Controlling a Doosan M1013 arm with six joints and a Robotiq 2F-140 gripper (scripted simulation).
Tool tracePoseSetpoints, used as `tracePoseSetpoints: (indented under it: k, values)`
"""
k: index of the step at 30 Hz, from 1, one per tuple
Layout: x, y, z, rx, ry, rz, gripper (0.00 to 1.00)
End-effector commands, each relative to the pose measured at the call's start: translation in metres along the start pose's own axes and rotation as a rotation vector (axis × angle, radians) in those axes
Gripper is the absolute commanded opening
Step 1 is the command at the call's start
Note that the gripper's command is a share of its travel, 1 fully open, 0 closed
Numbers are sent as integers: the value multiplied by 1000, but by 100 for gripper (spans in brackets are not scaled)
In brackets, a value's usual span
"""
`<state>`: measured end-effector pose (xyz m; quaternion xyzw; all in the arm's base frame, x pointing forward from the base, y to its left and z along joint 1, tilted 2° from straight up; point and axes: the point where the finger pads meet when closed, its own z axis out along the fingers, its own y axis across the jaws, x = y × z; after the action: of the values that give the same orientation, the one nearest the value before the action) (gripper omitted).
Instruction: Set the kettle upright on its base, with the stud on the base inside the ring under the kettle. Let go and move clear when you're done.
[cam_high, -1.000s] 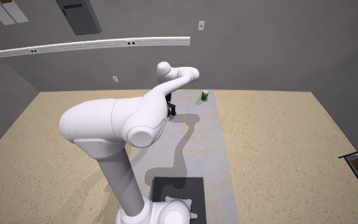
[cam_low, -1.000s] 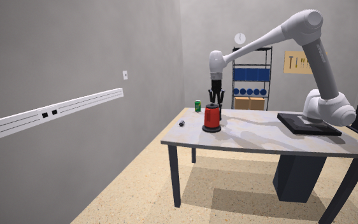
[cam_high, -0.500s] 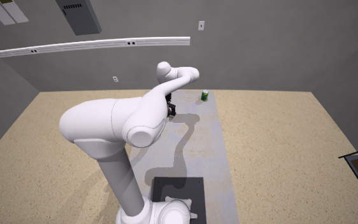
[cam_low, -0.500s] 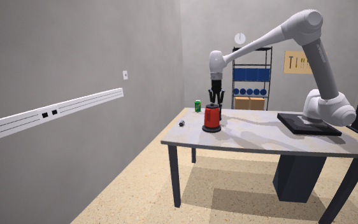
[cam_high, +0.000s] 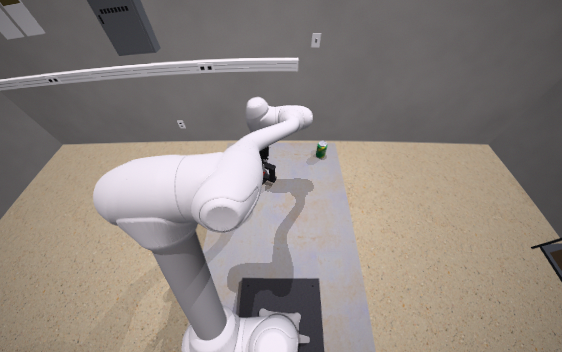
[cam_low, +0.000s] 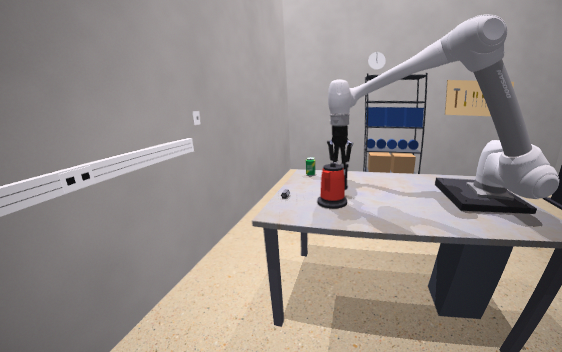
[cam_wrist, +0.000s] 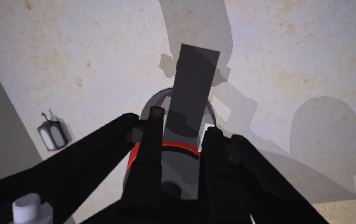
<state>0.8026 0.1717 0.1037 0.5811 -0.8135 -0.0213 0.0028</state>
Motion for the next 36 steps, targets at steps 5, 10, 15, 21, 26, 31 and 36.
tracePoseSetpoints:
  k: [5, 10, 15, 21, 26, 31, 36]
  values:
    - [0, 0, 1, 2, -1, 0, 10]
    - [0, 0, 1, 2, -1, 0, 10]
    - [0, 0, 1, 2, -1, 0, 10]
    - [0, 0, 2, 2, -1, 0, 10]
    - [0, 0, 3, 2, -1, 0, 10]
    - [0, 0, 4, 2, -1, 0, 10]
    - [0, 0, 4, 2, -1, 0, 10]
